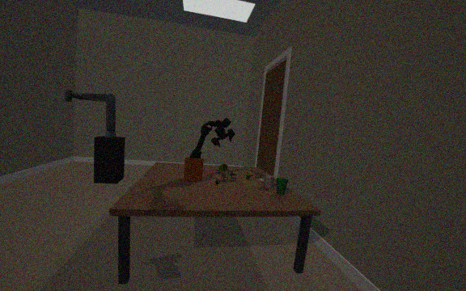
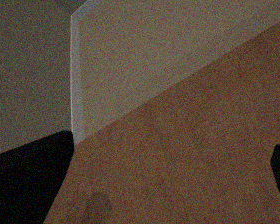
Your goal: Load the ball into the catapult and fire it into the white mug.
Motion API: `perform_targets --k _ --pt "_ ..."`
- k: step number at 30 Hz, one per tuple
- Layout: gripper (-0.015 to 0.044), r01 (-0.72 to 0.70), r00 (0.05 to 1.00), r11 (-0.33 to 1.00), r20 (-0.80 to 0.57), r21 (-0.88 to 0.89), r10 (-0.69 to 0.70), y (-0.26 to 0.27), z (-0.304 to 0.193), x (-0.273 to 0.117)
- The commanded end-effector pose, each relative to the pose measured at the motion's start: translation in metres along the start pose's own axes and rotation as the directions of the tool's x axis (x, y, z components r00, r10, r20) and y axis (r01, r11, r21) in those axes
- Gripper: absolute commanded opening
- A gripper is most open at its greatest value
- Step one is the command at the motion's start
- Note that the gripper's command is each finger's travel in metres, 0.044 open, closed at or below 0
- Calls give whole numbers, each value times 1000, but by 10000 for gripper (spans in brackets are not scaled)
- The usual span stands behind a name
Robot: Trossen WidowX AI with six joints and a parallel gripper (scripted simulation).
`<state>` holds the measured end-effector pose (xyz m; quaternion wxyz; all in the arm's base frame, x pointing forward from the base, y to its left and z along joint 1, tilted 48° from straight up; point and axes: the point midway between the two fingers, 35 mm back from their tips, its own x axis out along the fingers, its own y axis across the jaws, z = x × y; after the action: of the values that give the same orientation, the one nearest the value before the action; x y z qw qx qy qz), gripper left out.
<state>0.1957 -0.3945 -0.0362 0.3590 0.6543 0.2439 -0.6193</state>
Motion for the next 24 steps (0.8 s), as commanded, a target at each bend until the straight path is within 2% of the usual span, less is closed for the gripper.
perform_targets --k 1,12,24 --pt "440 15 998 988 -62 -155 -25 -5 -26 1" --pt "440 -19 980 874 -183 -485 -81 -17 -79 -3" --pt "440 -139 939 636 -305 -759 -158 -35 -134 -12"
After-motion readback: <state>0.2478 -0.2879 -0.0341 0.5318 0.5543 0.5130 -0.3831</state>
